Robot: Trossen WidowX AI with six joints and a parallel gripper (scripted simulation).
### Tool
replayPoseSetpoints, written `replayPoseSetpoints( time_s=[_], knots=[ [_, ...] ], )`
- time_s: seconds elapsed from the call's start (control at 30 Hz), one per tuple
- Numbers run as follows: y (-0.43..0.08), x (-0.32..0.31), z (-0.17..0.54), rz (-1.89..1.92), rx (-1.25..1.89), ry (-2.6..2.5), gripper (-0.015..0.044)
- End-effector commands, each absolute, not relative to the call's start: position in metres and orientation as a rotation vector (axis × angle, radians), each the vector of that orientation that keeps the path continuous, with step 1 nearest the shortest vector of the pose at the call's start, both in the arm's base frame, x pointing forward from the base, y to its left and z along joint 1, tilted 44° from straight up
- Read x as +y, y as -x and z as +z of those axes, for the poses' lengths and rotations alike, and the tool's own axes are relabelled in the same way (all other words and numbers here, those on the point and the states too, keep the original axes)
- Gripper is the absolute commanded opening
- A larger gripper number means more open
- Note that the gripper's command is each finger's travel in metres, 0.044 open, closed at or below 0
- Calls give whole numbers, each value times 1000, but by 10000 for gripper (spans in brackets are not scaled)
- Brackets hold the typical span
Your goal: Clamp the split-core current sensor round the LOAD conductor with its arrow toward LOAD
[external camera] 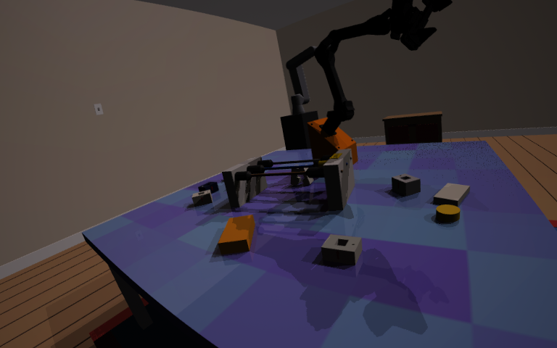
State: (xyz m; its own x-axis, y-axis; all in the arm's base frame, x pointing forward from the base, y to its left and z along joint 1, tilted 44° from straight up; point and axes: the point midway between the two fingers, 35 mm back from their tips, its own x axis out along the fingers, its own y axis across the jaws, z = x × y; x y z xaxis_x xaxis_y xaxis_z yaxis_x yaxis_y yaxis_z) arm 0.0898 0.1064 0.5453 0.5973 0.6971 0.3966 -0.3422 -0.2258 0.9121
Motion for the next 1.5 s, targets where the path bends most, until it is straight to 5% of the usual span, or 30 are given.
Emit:
replayPoseSetpoints(
  time_s=[0.0, 0.43, 0.93, 1.17, 1.47],
  knots=[
    [-108, 130, 527, 890, 152, -1297, 440],
    [-219, 134, 445, 478, -116, -635, 440],
    [-315, 2, 324, 5, -52, -6, 440],
    [-319, 4, 313, 29, -4, 16, 440],
    [-317, 49, 195, 482, 555, 42, 440]
  ],
)
